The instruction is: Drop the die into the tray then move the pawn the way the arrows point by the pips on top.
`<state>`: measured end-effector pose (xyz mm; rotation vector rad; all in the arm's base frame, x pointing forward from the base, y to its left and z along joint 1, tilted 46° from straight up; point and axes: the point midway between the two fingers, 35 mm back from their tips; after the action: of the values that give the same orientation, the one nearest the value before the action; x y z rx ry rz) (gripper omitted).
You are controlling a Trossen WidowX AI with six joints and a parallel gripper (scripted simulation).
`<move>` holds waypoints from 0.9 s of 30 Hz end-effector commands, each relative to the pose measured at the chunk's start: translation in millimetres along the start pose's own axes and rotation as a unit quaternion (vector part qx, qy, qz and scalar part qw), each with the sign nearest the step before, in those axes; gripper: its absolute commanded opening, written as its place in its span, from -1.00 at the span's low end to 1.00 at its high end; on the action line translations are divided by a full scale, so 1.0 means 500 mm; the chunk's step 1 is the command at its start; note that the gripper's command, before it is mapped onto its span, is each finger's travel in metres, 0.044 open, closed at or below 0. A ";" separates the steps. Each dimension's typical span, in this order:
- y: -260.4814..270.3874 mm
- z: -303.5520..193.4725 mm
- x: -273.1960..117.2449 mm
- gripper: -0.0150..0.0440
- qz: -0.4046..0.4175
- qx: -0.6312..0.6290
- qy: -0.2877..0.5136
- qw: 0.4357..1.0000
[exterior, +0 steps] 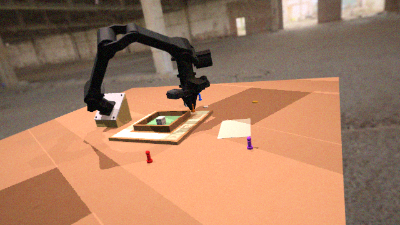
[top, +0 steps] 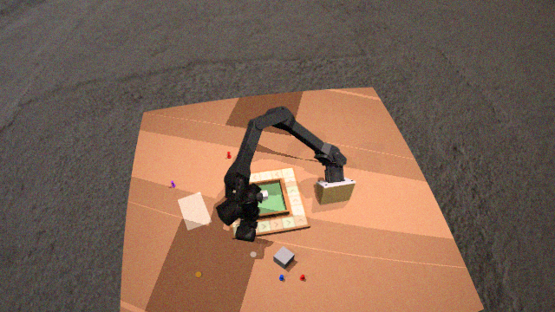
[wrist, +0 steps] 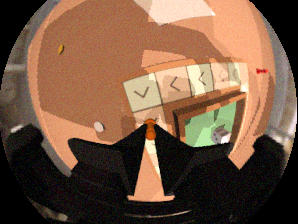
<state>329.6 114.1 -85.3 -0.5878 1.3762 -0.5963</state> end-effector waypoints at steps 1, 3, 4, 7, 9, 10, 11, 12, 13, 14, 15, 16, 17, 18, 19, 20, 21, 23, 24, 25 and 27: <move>-0.002 -0.001 0.012 -0.49 -0.004 -0.002 -0.001 1.000; 0.000 0.000 0.003 -0.31 0.000 0.000 0.000 1.000; 0.000 0.000 0.003 -0.22 0.000 0.000 0.000 1.000; 0.000 0.000 0.003 0.04 0.000 0.000 0.000 1.000; 0.000 0.000 0.003 0.22 0.000 0.000 0.000 1.000; 0.000 0.000 0.003 0.31 0.000 0.000 0.000 1.000; 0.000 0.000 -0.002 0.40 0.000 0.000 0.000 1.000; 0.001 0.001 -0.019 0.49 0.000 -0.001 0.000 1.000; 0.002 0.001 -0.046 0.58 -0.001 -0.001 0.000 1.000; 0.002 0.001 -0.074 0.67 -0.002 -0.002 0.000 1.000; 0.002 0.000 -0.091 0.75 -0.002 -0.002 0.000 1.000; 0.001 -0.001 -0.097 0.84 -0.003 -0.003 0.000 1.000; 0.001 -0.001 -0.097 0.93 -0.003 -0.003 0.000 1.000; 0.001 -0.001 -0.097 1.00 -0.003 -0.003 0.000 1.000; 0.001 -0.001 -0.097 1.00 -0.003 -0.003 0.000 1.000; -0.001 -0.004 -0.100 1.00 -0.002 -0.004 0.000 1.000; -0.009 -0.013 -0.110 1.00 -0.002 -0.010 0.000 1.000; -0.039 -0.047 -0.145 1.00 -0.001 -0.029 0.000 1.000; -0.056 -0.066 -0.163 1.00 0.000 -0.040 0.001 0.999; -0.074 -0.087 -0.178 1.00 0.000 -0.050 0.001 0.999; -0.110 -0.128 -0.206 1.00 0.000 -0.072 0.002 0.997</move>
<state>281.3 144.5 -7.4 -0.6674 1.4156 -0.5474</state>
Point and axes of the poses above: the point midway between the two fingers, 35 mm back from their tips, its own x axis out along the fingers, its own y axis across the jaws, z = x × y, and after that the axes turned 11 degrees about -x, right-handed
